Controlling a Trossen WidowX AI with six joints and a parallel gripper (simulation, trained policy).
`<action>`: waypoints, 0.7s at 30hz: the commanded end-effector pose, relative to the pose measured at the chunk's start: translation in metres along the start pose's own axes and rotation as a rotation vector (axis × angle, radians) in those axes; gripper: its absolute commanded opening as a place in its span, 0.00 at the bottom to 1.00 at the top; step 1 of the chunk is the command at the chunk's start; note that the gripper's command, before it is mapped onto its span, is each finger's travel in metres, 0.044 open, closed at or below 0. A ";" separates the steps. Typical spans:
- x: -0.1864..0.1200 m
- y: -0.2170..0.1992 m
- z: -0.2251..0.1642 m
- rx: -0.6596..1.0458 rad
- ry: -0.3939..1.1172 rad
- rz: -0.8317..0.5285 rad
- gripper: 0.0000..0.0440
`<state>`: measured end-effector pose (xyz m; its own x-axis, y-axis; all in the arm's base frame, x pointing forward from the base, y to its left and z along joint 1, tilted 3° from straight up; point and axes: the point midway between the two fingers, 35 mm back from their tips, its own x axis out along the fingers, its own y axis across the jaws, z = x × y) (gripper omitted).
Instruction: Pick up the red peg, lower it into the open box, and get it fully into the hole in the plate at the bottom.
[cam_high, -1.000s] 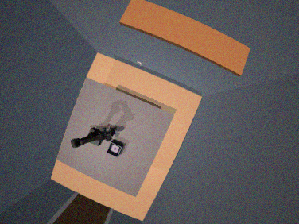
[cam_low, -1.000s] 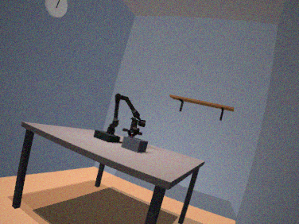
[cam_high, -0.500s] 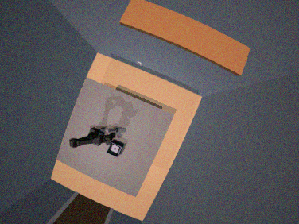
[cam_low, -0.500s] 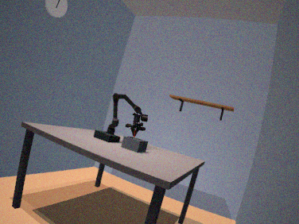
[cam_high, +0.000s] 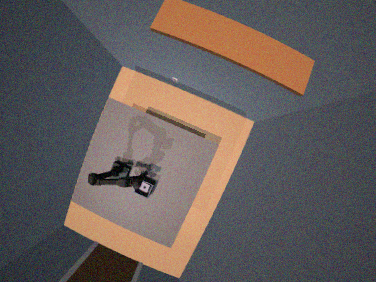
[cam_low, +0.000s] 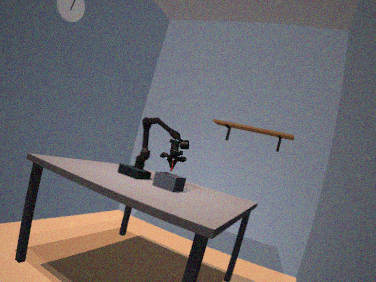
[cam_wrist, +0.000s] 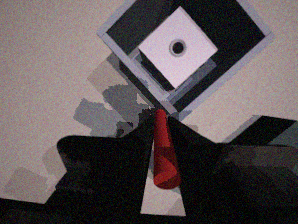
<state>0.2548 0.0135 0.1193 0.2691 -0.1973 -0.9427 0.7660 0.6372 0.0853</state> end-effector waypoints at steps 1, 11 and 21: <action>0.002 -0.002 0.016 0.019 -0.014 -0.005 0.00; 0.017 -0.009 0.049 0.085 -0.028 -0.016 0.00; 0.036 -0.016 0.075 0.142 -0.023 -0.024 0.01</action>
<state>0.2908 -0.0530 0.1110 0.2612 -0.2353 -0.9362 0.8428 0.5284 0.1024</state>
